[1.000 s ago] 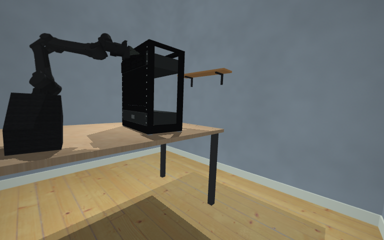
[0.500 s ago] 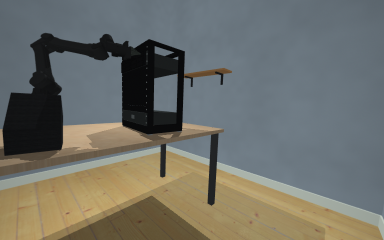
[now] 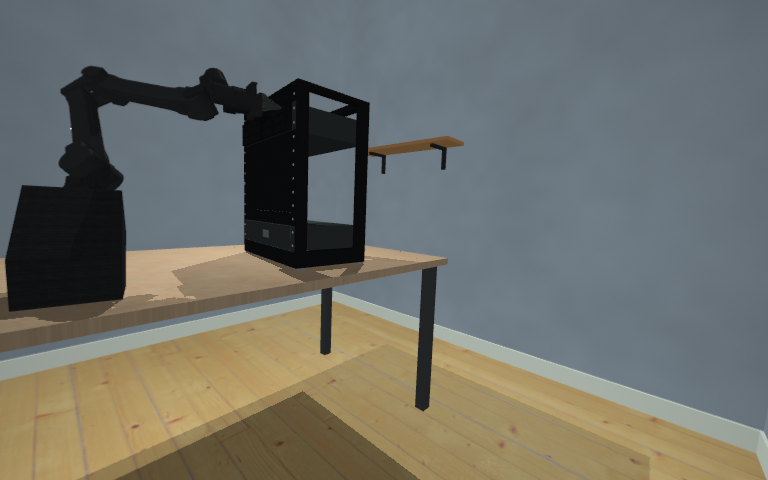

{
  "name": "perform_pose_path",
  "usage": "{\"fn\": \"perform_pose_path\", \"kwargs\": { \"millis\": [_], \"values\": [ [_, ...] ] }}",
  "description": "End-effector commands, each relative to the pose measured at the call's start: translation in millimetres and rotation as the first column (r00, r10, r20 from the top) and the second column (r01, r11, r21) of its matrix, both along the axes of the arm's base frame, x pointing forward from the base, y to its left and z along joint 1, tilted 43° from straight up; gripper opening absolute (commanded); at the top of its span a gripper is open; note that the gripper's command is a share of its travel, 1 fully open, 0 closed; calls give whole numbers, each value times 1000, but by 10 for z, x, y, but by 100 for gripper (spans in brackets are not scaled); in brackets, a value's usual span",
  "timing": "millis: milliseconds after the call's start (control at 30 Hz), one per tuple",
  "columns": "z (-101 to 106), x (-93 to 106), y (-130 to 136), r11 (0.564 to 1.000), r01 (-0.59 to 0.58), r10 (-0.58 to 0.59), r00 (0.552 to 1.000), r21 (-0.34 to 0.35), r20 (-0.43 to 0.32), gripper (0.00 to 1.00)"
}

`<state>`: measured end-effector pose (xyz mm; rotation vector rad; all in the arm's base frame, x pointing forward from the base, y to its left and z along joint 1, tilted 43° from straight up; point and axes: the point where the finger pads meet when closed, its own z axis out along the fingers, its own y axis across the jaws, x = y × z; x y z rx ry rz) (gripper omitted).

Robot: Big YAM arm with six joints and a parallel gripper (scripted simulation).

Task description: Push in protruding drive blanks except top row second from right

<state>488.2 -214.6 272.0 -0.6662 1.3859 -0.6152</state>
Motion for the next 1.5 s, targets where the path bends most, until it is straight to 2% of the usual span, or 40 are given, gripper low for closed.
{"fn": "perform_pose_path", "kwargs": {
  "millis": [0, 267, 367, 400, 467, 533, 733, 867, 967, 1000, 1467],
  "values": [
    [108, 306, 77, 999, -42, 42, 999, -16, 11, 0],
    [107, 299, 78, 999, -43, 43, 999, -16, 11, 0],
    [103, 222, 74, 999, -46, 46, 999, -13, 11, 0],
    [-150, 58, 146, 999, -46, 46, 999, 17, -27, 0],
    [-2, -169, 7, 1000, -15, 15, 1000, -2, 7, 0],
    [-2, -169, 7, 1000, -15, 15, 1000, -2, 7, 0],
    [-56, -702, -14, 1000, -16, 16, 1000, 1, 5, 0],
    [-77, -916, -22, 1000, -17, 17, 1000, 1, 3, 0],
    [-81, -958, -24, 1000, -17, 17, 1000, 1, 3, 0],
    [-162, -880, 70, 999, -45, 45, 999, 16, -10, 0],
    [-163, -876, 60, 999, -41, 41, 999, 9, -12, 0]
  ]
}}
